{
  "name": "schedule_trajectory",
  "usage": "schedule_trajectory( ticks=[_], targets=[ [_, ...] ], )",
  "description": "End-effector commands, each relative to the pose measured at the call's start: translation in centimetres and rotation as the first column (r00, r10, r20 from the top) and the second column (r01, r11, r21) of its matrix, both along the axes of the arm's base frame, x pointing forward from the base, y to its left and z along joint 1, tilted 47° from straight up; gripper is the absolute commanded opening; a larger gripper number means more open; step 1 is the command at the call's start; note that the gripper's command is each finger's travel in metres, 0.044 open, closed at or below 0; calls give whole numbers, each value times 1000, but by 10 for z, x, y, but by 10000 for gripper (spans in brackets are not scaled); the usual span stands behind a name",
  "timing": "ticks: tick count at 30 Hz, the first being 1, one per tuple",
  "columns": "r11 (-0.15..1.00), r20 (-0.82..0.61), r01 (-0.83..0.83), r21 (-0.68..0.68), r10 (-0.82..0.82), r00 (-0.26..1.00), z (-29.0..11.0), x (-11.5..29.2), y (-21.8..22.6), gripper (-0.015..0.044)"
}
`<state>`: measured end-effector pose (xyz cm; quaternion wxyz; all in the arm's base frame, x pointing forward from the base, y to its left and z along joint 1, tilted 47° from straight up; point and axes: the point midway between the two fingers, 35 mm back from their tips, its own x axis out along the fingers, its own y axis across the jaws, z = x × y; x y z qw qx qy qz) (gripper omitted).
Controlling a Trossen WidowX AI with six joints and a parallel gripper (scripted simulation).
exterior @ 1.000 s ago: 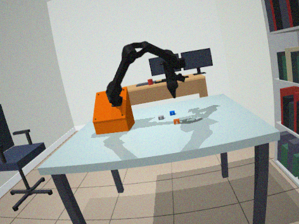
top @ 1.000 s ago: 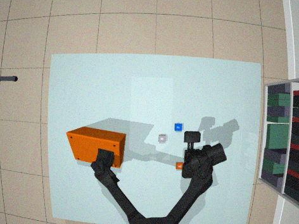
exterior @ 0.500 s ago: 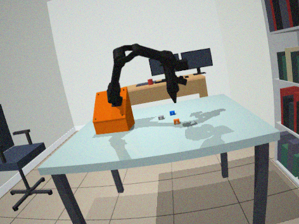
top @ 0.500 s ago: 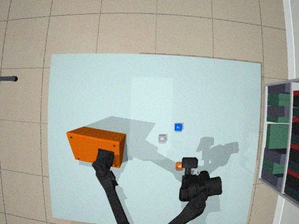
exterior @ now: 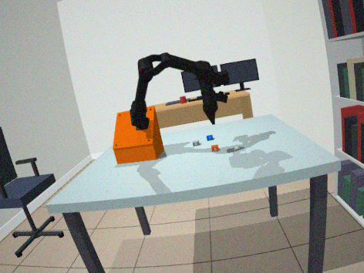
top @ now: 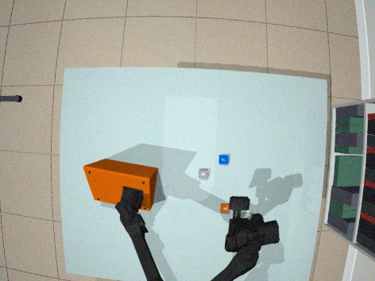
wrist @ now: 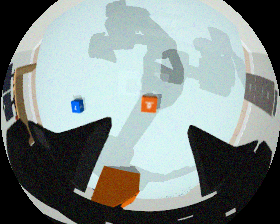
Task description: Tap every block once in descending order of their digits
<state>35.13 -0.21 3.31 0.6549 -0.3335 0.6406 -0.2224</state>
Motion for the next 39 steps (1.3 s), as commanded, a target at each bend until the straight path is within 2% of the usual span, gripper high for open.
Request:
schedule_trajectory(
  ticks=[1, 9, 15, 17, 21, 29, 39],
  targets=[
    [1000, -19, -15, 16, 15, 1000, -44, -8, 45, 400],
    [1000, -18, -10, 8, 10, 1000, -131, -53, 121, 400],
    [1000, -18, -9, 5, 9, 1000, -137, -58, 125, 400],
    [1000, -18, -9, 6, 9, 1000, -147, -55, 116, 348],
    [1000, -17, -9, 2, 9, 1000, -191, -51, 69, 242],
    [1000, -17, -9, 1, 9, 1000, -193, -51, 66, 32],
    [1000, -17, -9, 1, 9, 1000, -193, -51, 66, 20]
  ],
)
